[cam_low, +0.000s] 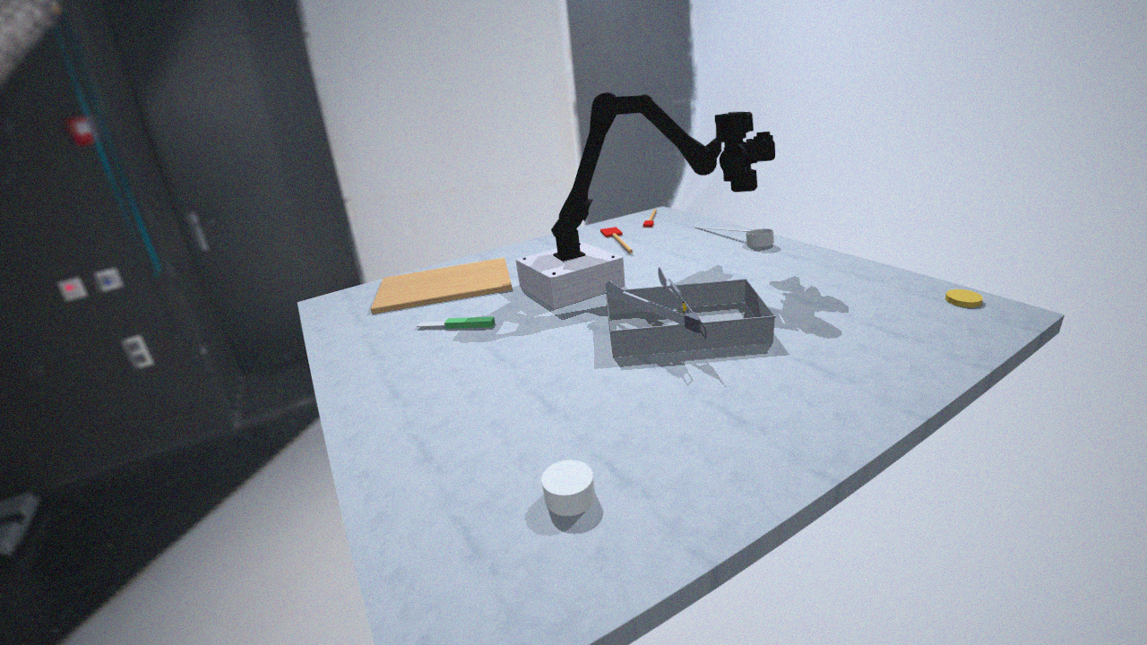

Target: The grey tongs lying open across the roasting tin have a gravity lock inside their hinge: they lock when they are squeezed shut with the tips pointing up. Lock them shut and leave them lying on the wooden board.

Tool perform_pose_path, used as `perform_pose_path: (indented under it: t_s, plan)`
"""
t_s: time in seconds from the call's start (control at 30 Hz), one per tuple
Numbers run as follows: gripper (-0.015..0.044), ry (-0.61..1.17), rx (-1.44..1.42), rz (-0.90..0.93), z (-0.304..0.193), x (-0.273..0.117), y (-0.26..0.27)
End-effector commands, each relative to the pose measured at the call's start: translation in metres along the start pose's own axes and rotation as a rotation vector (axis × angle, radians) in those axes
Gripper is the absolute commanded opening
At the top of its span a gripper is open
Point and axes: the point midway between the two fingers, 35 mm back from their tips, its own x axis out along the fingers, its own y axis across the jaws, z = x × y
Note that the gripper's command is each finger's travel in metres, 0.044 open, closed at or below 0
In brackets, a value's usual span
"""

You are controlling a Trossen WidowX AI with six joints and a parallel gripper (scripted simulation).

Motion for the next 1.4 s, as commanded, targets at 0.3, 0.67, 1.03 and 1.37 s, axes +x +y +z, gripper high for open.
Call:
perform_pose_path:
  t_s: [0.3,0.67,1.03,1.37]
  plan:
    - [0.0440,-0.297,0.011,-0.137,0.066,-0.055,-0.026]
    - [0.0440,-0.734,0.104,-0.537,0.128,-0.214,-0.082]
    - [0.0440,-0.863,0.255,-0.975,0.099,-0.351,-0.121]
    - [0.0440,-0.750,0.470,-1.347,0.018,-0.454,-0.132]
